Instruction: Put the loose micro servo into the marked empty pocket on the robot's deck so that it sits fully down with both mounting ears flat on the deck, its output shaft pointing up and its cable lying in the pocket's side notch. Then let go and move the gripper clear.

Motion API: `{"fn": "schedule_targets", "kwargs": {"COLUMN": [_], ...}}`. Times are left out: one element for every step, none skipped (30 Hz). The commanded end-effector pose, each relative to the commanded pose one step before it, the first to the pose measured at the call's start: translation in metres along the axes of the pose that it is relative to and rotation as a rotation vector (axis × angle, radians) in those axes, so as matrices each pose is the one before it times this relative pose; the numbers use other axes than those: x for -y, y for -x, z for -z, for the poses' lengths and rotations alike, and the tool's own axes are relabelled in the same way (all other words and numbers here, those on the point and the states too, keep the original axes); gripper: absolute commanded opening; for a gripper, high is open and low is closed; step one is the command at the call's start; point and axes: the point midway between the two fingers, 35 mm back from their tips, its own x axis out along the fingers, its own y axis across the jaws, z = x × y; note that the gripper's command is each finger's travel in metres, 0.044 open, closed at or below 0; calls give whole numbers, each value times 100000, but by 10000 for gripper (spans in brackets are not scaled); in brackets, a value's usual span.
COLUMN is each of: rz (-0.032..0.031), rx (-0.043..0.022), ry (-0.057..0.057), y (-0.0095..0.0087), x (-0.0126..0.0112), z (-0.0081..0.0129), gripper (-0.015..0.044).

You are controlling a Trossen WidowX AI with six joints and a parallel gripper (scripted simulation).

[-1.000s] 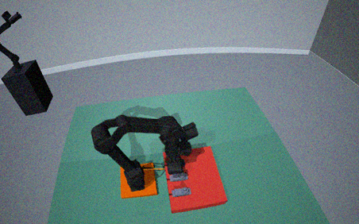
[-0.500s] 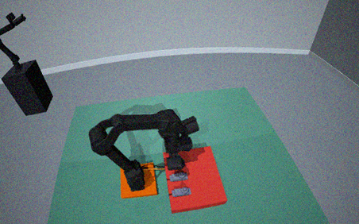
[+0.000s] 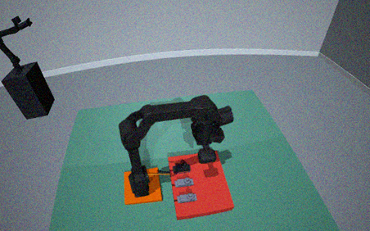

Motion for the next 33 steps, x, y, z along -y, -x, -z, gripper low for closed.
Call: {"fn": "schedule_targets", "kwargs": {"rz": [628,0,0,1,1,2,2,2,1,0,0,0,0,0,0,0,0,0,0,0,0,0,0,0,0,0,0,0,0,0,0,0,0], "rx": [-1049,-18,-30,-46,-51,-60,-69,-50,-17,0,0,0,0,0,0,0,0,0,0,0,0,0,0,0,0,0,0,0,0,0,0,0,0], "ry": [557,-28,-47,-70,-76,-87,-97,-70,-24,0,0,0,0,0,0,0,0,0,0,0,0,0,0,0,0,0,0,0,0,0,0,0,0], "y": [430,209,353,530,568,652,721,514,175,0,0,0,0,0,0,0,0,0,0,0,0,0,0,0,0,0,0,0,0,0,0,0,0], "x": [206,-9,-14,-19,-18,-16,-13,-6,-2,0,0,0,0,0,0,0,0,0,0,0,0,0,0,0,0,0,0,0,0,0,0,0,0], "z": [-1065,30,55,91,111,144,179,142,51,0,0,0,0,0,0,0,0,0,0,0,0,0,0,0,0,0,0,0,0,0,0,0,0], "gripper": [440,440,440,440,440,440,440,440,440,440,440,440,440,440,440,440,440,440,440,440,440,440,440,440,440,440,440,440,440,440,440,440,440]}}
